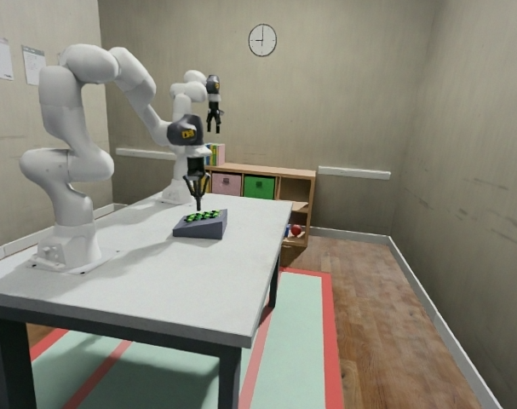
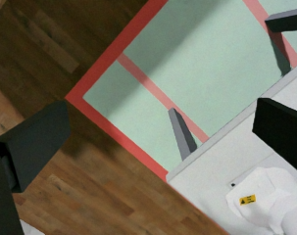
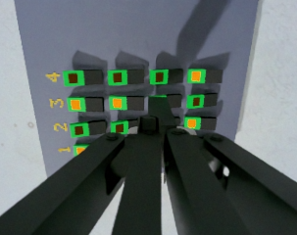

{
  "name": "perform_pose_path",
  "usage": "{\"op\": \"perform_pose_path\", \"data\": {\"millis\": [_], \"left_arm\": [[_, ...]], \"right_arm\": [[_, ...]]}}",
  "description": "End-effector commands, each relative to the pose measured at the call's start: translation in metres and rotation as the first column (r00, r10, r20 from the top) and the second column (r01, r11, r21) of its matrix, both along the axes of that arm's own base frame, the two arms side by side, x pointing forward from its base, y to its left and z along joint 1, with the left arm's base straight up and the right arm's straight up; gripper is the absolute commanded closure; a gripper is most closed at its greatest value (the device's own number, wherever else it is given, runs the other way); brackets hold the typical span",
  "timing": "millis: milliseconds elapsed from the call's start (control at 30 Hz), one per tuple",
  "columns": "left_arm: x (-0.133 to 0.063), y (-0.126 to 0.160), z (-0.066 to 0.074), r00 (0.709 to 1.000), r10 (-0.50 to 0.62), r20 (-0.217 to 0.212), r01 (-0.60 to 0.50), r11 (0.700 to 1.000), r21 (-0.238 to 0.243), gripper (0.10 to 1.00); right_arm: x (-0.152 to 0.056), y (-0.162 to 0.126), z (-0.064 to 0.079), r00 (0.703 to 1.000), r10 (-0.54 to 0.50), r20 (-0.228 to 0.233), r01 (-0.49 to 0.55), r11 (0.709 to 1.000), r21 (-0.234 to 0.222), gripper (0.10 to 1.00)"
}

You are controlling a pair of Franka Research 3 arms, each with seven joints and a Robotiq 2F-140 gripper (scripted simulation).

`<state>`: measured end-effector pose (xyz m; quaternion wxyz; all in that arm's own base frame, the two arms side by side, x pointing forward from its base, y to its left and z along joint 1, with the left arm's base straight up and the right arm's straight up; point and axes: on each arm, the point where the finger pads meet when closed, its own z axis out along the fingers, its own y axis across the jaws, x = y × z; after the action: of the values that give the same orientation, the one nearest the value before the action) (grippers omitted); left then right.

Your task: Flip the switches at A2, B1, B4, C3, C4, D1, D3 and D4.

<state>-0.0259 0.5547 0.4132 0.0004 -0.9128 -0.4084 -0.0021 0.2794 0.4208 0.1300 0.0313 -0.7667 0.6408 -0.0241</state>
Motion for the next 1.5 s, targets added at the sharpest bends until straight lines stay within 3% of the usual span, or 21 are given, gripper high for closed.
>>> {"op": "perform_pose_path", "data": {"millis": [0,467,800,1467], "left_arm": [[-0.002,-0.001,0.000,1.000,-0.006,-0.003,0.006,1.000,-0.002,0.098],[-0.002,-0.001,0.000,1.000,-0.006,-0.003,0.006,1.000,-0.002,0.098],[-0.002,-0.001,0.000,1.000,-0.006,-0.003,0.006,1.000,-0.002,0.098],[-0.002,-0.001,0.000,1.000,-0.006,-0.003,0.006,1.000,-0.002,0.098]], "right_arm": [[0.000,-0.001,0.000,1.000,0.008,-0.001,-0.008,1.000,-0.003,0.999],[0.000,-0.001,0.000,1.000,0.008,-0.001,-0.008,1.000,-0.003,0.999],[0.001,-0.001,-0.019,1.000,0.008,-0.001,-0.008,1.000,-0.003,0.999],[0.002,-0.001,-0.025,1.000,0.008,-0.001,-0.008,1.000,-0.003,0.999]]}}
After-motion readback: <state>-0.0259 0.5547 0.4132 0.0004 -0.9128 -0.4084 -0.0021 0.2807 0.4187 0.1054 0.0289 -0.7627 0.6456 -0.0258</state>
